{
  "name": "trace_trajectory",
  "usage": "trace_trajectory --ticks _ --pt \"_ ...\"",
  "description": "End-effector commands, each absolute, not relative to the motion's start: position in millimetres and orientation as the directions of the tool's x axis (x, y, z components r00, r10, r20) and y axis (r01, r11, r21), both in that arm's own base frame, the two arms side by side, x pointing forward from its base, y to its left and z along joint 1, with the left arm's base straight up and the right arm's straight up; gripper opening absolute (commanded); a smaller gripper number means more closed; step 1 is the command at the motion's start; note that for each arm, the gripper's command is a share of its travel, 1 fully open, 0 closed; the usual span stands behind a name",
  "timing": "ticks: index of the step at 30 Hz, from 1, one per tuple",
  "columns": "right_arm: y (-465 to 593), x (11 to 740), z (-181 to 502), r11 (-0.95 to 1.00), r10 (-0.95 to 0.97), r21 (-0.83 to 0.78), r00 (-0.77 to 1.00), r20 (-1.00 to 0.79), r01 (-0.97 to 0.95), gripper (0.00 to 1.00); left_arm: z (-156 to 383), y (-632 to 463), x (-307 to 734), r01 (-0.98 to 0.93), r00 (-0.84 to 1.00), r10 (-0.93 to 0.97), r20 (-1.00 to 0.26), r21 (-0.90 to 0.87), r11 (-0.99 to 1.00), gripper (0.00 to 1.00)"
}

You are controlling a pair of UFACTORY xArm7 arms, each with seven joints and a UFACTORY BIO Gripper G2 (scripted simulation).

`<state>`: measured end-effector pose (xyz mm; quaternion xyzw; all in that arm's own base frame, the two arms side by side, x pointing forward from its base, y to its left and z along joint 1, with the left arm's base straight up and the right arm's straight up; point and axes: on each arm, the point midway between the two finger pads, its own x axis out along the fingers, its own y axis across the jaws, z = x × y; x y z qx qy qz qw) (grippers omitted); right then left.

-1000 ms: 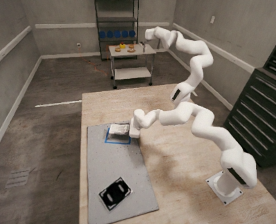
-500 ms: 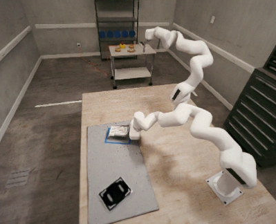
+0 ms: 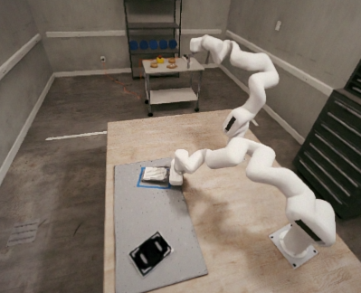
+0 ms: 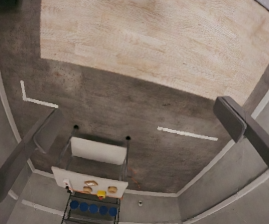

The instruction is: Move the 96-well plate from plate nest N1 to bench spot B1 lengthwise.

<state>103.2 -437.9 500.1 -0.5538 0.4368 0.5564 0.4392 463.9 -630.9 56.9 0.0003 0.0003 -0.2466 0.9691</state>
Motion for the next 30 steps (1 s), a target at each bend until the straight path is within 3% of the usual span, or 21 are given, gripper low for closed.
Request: trace_trajectory --ticks 1,30 --pt "-437.9 103.2 502.0 -0.233 0.001 0.0 0.0 -1.0 -0.973 1.0 53.5 -632.4 464.8 0.478 0.878 -0.478 0.005 -0.003 0.878 0.0" --pt "-437.9 103.2 502.0 -0.233 0.001 0.0 0.0 -1.0 -0.973 1.0 45.6 -632.4 464.8 0.478 0.878 -0.478 0.005 -0.003 0.878 0.0"
